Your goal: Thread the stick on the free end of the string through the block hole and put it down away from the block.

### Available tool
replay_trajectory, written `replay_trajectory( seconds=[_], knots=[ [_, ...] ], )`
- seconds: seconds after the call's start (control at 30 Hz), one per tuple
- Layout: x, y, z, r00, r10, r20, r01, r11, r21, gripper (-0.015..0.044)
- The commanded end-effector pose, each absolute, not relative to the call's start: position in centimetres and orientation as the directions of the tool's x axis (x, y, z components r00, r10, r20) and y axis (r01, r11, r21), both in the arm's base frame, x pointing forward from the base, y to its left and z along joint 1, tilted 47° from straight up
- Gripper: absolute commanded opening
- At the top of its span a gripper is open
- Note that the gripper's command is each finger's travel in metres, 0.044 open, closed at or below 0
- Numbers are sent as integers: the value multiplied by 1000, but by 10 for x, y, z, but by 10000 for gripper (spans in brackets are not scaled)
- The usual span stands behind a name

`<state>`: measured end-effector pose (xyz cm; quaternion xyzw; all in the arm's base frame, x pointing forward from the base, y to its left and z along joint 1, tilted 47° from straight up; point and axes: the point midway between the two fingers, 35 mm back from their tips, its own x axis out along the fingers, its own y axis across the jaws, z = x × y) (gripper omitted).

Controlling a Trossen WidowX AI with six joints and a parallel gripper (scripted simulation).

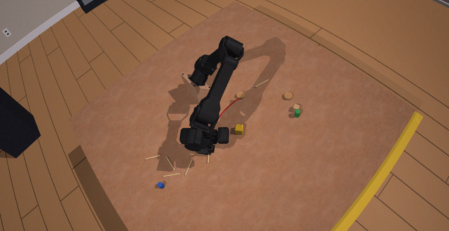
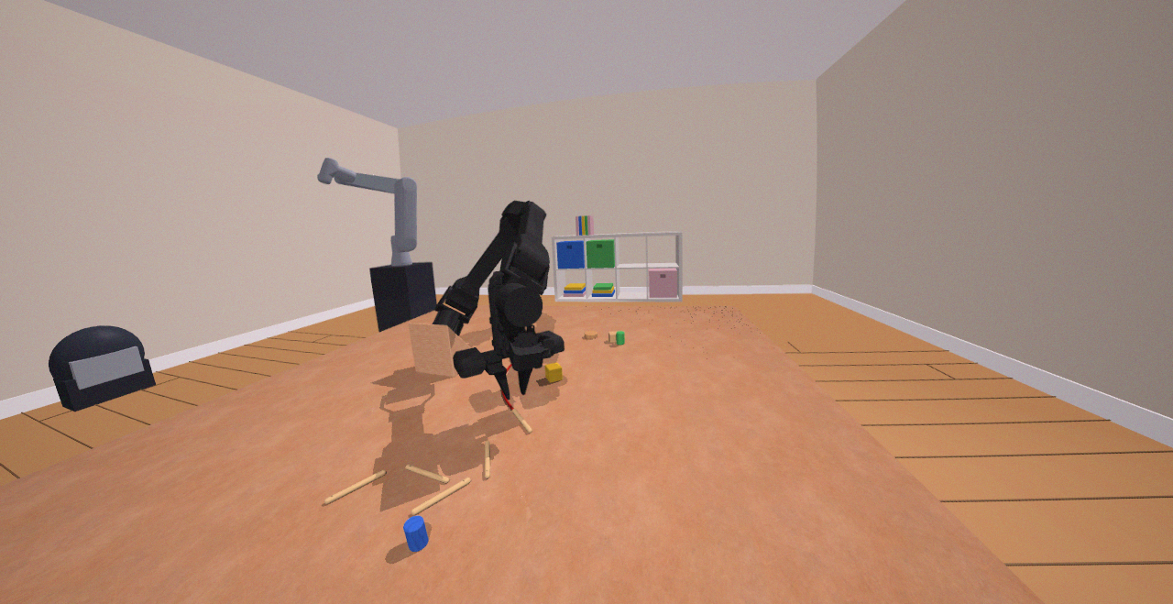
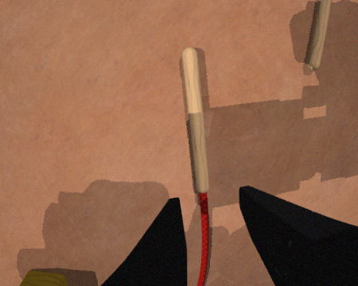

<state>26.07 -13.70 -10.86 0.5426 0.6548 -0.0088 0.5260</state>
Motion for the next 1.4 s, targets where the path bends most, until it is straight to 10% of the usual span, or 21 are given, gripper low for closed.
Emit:
replay_trajectory(
  seconds=[0.0,1.03,1.2,1.37],
  knots=[
    [258,-129,-115,136,711,-690,730,399,556,124],
    [261,-108,-133,136,713,-687,729,398,557,124],
    [262,-109,-133,136,710,-691,723,406,559,0],
    [262,-109,-133,136,710,-691,723,406,559,0]
  ],
)
